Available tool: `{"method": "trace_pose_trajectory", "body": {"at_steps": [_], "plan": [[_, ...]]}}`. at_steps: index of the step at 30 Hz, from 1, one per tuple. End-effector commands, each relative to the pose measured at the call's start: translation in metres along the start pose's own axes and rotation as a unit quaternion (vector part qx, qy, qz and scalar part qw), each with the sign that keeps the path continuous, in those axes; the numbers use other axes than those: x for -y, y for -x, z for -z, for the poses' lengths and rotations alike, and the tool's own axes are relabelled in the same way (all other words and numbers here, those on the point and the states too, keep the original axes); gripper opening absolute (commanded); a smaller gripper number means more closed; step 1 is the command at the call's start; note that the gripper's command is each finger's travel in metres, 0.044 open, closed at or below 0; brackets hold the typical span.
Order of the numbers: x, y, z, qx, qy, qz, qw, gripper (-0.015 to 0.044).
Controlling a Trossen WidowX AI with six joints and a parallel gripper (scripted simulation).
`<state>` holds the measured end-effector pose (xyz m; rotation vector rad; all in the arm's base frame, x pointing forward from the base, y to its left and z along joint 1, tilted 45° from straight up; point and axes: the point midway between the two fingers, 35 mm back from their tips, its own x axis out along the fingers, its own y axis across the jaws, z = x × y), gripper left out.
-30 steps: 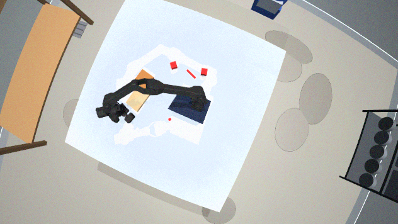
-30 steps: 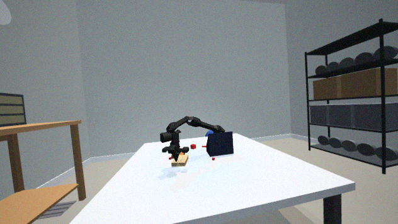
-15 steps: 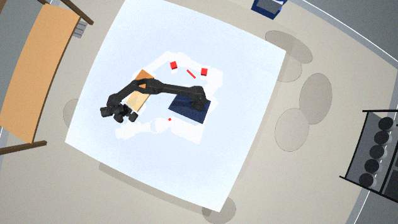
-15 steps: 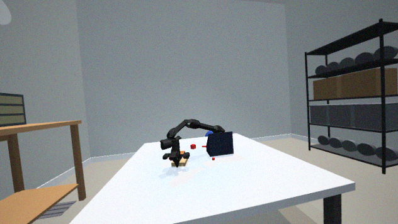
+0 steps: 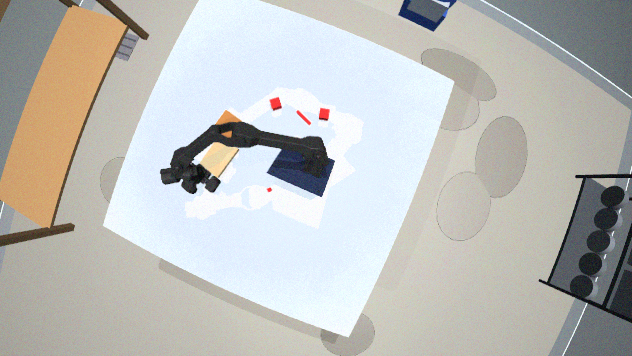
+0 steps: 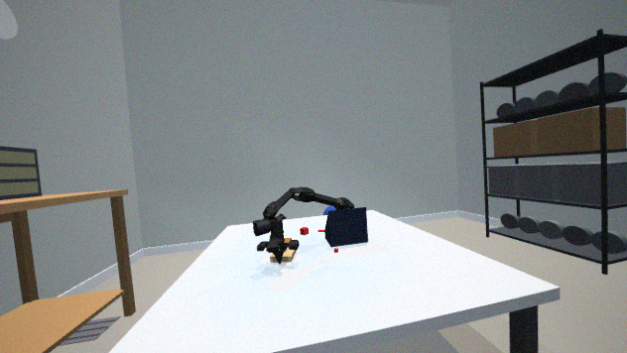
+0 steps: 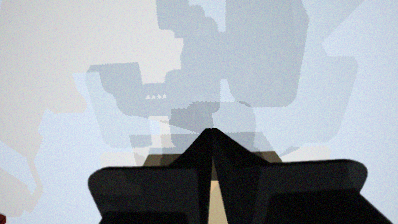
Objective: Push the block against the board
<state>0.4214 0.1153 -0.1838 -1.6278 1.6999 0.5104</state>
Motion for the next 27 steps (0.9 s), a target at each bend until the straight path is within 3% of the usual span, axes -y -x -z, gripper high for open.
{"method": "trace_pose_trajectory", "body": {"at_steps": [1, 27], "plan": [[0.003, 0.003, 0.004, 0.001, 0.0, 0.004, 1.0, 0.0], [0.006, 0.003, 0.021, 0.001, 0.001, 0.004, 1.0, 0.0]]}}
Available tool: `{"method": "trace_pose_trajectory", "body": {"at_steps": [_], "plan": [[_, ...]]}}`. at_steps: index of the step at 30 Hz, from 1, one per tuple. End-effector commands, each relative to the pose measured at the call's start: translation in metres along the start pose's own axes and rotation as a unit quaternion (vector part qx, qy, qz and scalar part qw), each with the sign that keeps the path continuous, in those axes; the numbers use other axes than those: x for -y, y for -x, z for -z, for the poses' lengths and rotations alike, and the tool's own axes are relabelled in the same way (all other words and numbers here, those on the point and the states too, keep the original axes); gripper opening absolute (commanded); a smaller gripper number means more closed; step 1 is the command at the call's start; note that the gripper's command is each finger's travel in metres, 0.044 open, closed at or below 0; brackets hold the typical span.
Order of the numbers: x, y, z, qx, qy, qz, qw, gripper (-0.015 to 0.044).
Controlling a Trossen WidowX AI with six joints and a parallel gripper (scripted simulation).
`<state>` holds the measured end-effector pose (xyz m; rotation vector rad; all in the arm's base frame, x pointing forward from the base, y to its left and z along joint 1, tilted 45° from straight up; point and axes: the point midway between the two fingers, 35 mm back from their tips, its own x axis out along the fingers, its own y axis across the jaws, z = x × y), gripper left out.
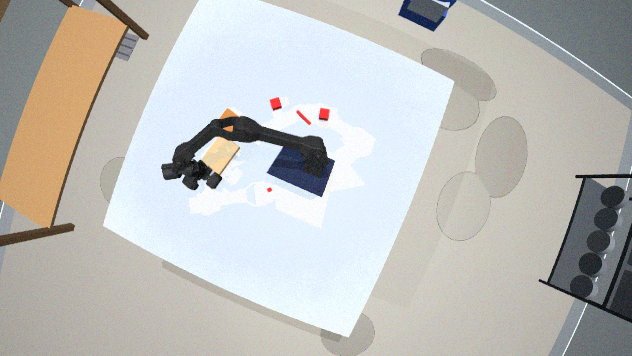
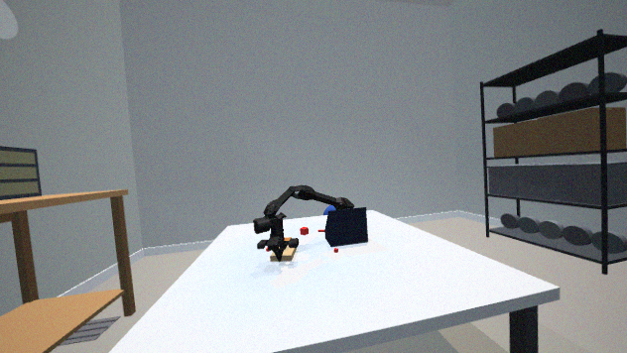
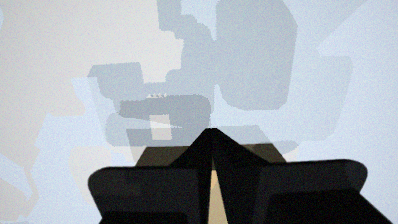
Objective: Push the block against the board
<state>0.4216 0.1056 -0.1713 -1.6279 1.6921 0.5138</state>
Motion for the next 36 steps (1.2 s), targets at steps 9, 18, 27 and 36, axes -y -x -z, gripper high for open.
{"method": "trace_pose_trajectory", "body": {"at_steps": [9, 18, 27, 36], "plan": [[0.003, 0.001, 0.012, -0.003, 0.0, 0.002, 1.0, 0.0], [0.004, 0.001, 0.018, -0.003, 0.001, 0.002, 1.0, 0.0], [0.004, 0.001, 0.024, -0.003, 0.001, 0.002, 1.0, 0.0], [0.004, 0.0, 0.03, -0.003, 0.001, 0.002, 1.0, 0.0]]}}
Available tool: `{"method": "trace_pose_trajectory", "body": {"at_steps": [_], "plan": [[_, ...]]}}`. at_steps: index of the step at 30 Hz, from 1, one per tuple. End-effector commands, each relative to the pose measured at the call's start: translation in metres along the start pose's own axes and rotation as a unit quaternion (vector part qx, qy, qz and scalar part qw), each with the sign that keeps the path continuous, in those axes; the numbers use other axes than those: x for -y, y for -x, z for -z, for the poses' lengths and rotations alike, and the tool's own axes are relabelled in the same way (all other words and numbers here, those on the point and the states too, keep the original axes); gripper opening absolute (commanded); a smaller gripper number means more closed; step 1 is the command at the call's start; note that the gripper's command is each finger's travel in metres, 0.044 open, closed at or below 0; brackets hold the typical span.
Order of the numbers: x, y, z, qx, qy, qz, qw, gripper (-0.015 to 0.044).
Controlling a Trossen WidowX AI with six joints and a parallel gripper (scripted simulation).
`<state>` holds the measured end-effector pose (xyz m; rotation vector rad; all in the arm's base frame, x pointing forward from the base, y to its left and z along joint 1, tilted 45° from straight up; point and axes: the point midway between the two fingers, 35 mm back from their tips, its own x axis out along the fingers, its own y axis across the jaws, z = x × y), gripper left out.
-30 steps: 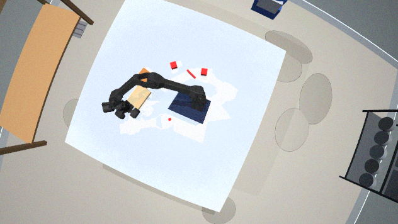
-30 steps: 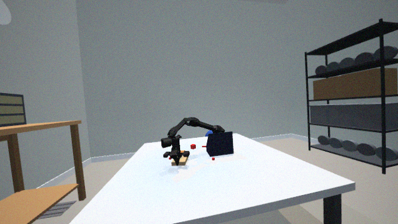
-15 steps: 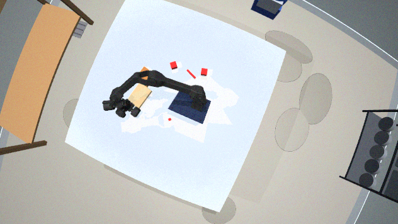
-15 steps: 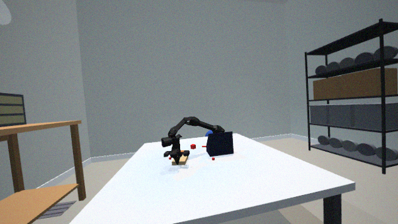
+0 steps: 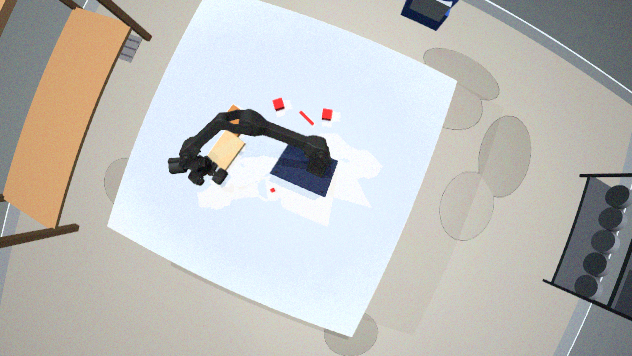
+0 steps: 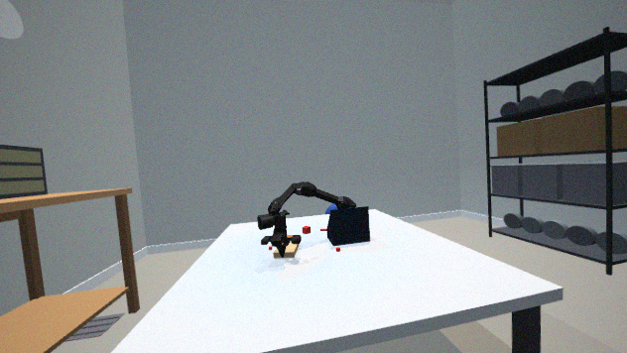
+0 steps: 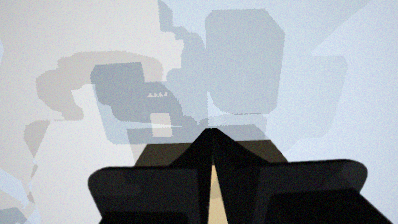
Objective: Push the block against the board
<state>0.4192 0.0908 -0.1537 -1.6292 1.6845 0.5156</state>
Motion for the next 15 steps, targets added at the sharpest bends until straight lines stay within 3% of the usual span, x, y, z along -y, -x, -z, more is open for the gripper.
{"method": "trace_pose_trajectory", "body": {"at_steps": [1, 15], "plan": [[0.0014, -0.0022, 0.0081, -0.005, 0.001, -0.001, 1.0, 0.0], [0.0012, -0.0023, 0.018, -0.006, 0.001, -0.001, 1.0, 0.0]]}}
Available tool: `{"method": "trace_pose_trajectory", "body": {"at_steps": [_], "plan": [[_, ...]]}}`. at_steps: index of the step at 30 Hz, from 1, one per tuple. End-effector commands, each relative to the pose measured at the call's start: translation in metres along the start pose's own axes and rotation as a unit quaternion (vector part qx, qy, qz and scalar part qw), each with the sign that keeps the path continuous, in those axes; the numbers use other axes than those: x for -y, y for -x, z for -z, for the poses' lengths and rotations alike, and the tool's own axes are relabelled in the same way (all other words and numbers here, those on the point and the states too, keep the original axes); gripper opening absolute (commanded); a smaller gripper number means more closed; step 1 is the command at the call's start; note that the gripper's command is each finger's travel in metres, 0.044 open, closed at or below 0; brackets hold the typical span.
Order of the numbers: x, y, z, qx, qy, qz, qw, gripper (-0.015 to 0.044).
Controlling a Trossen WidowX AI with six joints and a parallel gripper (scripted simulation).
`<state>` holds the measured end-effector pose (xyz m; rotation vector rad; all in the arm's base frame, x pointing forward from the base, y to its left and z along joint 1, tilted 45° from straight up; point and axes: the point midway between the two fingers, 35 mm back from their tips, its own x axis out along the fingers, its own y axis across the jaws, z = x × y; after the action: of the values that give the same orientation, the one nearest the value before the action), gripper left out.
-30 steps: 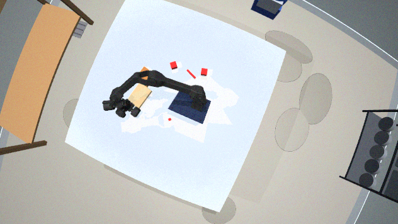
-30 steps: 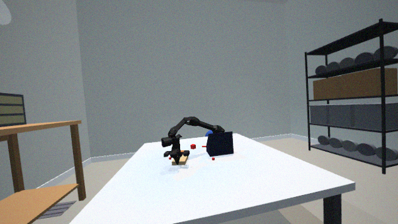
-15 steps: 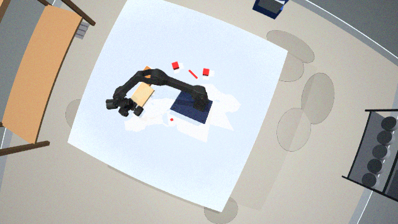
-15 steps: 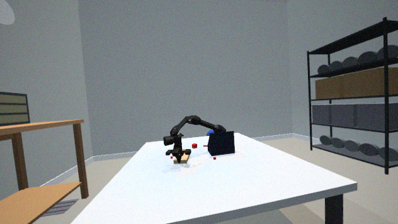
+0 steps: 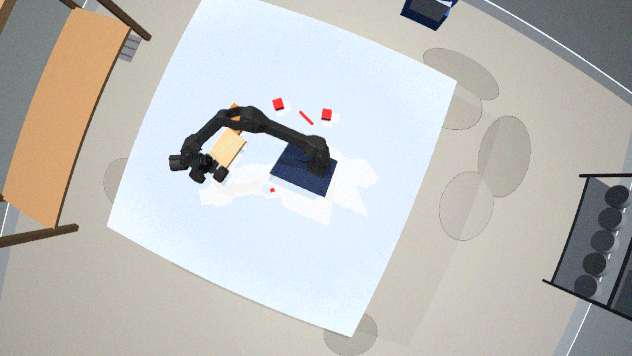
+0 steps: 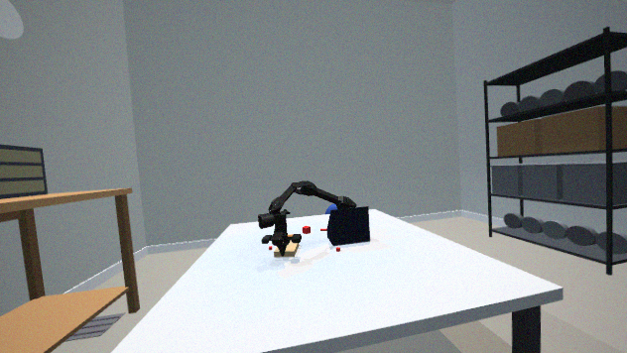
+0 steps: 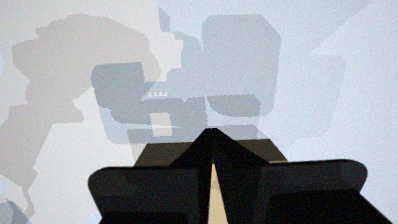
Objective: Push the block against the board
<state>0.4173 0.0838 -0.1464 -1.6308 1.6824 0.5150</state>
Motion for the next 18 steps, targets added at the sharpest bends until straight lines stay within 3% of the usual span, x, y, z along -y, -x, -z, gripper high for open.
{"method": "trace_pose_trajectory", "body": {"at_steps": [1, 18], "plan": [[0.001, -0.003, 0.008, -0.006, 0.001, -0.002, 1.0, 0.0], [0.0, -0.003, 0.021, -0.007, 0.001, -0.002, 1.0, 0.0]]}}
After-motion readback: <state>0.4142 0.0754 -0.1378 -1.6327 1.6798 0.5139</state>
